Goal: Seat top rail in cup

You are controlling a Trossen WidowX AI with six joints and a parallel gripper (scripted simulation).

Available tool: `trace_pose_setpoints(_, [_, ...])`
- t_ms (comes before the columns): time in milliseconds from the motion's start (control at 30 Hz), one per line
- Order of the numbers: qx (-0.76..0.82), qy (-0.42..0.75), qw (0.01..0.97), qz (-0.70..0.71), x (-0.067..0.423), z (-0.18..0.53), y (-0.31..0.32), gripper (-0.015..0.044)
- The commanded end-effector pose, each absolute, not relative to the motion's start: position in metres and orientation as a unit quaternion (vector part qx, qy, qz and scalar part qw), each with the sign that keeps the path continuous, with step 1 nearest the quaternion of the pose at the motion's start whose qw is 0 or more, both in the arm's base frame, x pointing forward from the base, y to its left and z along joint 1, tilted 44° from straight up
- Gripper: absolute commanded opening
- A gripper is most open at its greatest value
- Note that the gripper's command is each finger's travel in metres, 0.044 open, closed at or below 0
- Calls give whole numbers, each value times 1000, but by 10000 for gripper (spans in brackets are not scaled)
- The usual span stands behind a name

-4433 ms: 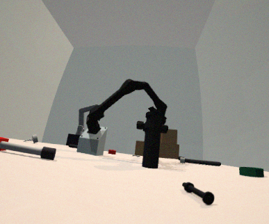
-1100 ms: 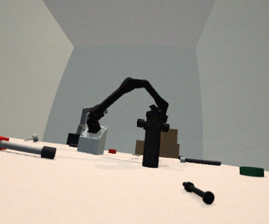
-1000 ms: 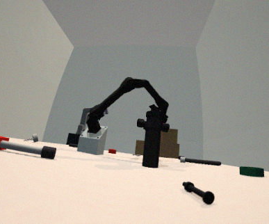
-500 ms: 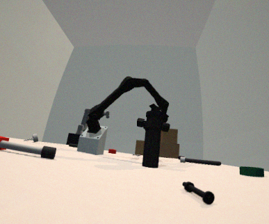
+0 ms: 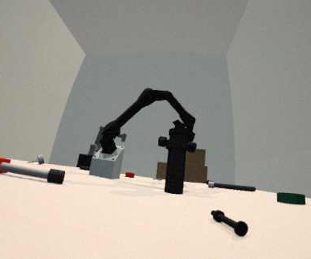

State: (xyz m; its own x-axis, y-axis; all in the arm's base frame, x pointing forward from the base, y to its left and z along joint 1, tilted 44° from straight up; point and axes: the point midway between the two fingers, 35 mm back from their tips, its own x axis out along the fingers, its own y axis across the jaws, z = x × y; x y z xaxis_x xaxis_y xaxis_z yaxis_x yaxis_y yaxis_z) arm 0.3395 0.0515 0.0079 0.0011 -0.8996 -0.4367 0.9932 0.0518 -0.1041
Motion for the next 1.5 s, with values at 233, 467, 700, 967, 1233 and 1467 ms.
trace_pose_setpoints(233, [119, 198, 699, -677, 340, 8, 53, 263])
trace_pose_setpoints(467, [119, 211, 709, -663, 336, 8, 81, 440])
trace_pose_setpoints(700, [119, 223, 718, -649, 330, 8, 107, 440])
trace_pose_setpoints(967, [138, 239, 739, -614, 322, 26, 139, 440])
trace_pose_setpoints(1233, [140, 240, 740, -612, 322, 28, 141, 440])
trace_pose_setpoints(1467, [140, 240, 740, -612, 322, 28, 141, 440])
